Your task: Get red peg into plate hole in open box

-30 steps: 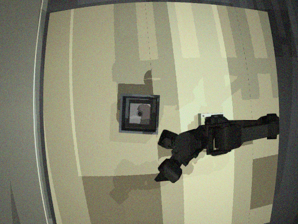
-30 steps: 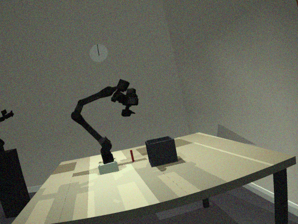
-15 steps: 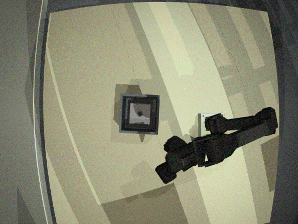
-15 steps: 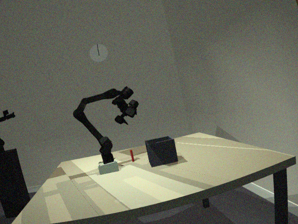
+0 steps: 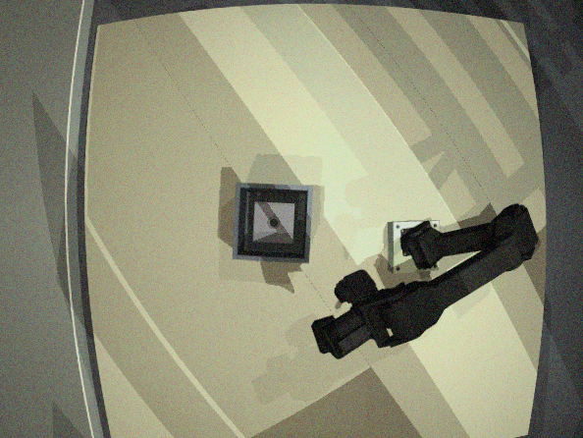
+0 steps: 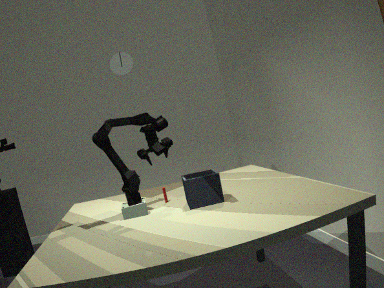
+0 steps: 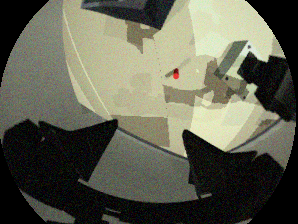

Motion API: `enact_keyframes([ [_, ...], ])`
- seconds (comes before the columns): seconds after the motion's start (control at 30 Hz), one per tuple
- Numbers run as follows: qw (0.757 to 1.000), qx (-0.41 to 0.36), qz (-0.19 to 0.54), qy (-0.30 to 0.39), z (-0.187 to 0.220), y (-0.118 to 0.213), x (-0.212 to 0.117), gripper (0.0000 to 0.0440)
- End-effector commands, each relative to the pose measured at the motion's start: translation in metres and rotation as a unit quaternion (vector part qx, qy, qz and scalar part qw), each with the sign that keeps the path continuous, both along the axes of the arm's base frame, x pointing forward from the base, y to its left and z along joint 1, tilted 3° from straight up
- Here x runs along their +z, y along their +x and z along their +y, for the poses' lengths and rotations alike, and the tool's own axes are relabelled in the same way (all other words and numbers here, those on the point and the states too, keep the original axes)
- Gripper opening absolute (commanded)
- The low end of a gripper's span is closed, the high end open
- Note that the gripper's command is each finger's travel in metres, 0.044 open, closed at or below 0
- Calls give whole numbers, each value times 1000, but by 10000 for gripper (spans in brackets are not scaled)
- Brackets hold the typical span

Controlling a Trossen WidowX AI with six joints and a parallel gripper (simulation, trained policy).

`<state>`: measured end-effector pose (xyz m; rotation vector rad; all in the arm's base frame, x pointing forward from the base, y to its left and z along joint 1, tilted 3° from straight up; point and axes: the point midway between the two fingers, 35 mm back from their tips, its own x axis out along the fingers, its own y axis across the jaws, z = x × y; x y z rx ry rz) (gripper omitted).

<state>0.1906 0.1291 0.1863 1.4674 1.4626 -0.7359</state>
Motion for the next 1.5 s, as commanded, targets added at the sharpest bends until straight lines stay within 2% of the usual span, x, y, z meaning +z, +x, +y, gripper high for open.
enact_keyframes([
  [0.0,999,-5,25,-20,0,-6,-10,440],
  [0.57,986,15,99,-135,-2,-25,-61,440],
  [1.27,970,38,106,-215,-19,-26,-134,439],
  [1.47,968,32,100,-227,-23,-25,-153,426],
])
